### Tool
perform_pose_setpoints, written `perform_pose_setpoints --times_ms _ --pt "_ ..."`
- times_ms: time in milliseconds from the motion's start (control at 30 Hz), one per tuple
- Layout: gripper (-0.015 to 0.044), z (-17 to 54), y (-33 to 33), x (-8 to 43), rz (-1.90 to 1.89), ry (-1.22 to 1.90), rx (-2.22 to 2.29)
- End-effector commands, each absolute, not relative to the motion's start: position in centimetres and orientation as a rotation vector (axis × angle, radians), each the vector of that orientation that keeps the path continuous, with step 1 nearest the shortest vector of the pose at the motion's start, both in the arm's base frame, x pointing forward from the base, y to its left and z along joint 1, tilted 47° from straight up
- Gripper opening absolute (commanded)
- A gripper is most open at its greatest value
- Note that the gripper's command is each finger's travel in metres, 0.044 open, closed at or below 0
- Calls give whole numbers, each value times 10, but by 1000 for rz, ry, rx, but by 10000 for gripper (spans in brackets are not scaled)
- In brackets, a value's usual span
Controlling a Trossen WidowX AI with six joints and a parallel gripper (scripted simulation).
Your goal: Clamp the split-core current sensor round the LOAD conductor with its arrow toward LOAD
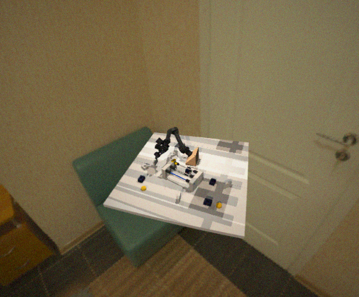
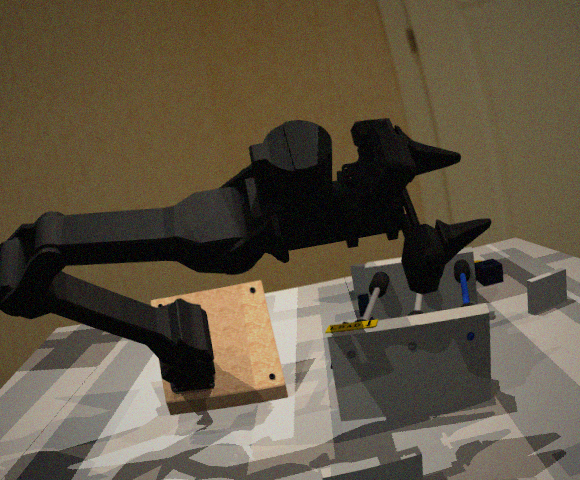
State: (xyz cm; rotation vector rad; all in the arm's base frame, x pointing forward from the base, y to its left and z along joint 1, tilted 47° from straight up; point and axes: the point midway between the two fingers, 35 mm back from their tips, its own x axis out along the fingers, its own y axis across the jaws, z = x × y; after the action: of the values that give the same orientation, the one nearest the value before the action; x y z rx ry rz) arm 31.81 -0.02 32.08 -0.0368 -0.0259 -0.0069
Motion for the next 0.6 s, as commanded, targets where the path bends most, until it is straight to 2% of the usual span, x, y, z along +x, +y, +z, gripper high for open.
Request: perform_pose_setpoints --times_ms 0,67,233,400,567 --pt "440 323 0 316 0 -50 0" --pt "440 323 0 316 0 -50 0" --pt "321 269 20 337 -1 194 115" --pt "321 192 51 344 -57 530 196" --pt "321 117 80 322 -191 859 163"
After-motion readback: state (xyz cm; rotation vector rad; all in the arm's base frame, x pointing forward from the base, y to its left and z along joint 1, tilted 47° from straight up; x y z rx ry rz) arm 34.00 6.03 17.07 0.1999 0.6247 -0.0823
